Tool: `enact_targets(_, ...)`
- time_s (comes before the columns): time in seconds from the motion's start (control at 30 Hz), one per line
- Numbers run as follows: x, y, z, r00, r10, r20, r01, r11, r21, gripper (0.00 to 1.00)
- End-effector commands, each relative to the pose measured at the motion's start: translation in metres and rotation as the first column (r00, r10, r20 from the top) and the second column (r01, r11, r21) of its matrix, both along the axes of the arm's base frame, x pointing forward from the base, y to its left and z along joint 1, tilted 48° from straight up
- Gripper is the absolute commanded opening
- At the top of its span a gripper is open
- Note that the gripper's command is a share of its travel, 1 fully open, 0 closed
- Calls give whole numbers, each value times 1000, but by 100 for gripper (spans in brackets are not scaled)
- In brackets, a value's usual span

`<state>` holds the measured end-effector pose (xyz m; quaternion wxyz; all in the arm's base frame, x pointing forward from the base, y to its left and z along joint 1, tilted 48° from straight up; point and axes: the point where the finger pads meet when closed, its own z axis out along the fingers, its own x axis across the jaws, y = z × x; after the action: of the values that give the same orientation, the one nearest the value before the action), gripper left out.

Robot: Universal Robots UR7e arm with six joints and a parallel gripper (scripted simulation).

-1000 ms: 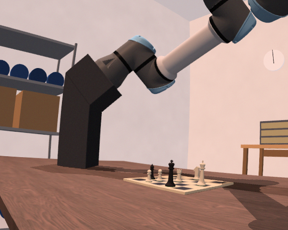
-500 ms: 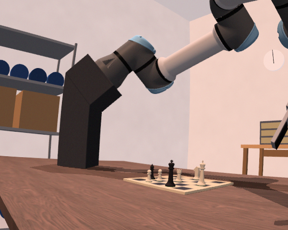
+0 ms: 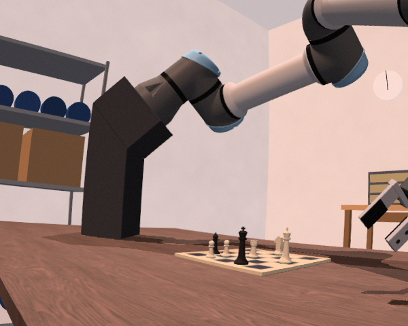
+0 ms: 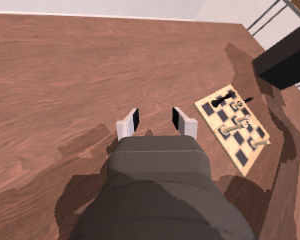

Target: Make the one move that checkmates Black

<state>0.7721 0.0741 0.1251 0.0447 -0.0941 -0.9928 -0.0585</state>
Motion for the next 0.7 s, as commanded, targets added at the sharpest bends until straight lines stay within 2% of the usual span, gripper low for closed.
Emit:
enact_targets(0.0,-33,33,-6,962,-212,-175,209,977,-35,100)
enact_targets(0.17,-52,55,-9,893,-348,-284,342,937,-73,100)
enact_targets(0.23,-52,55,-9,893,-348,-284,342,937,-73,100)
enact_targets(0.27,-56,59,-9,841,-421,-341,411,906,-104,100)
enact_targets(0.67,-88,98,-15,623,-612,-488,592,776,-218,100)
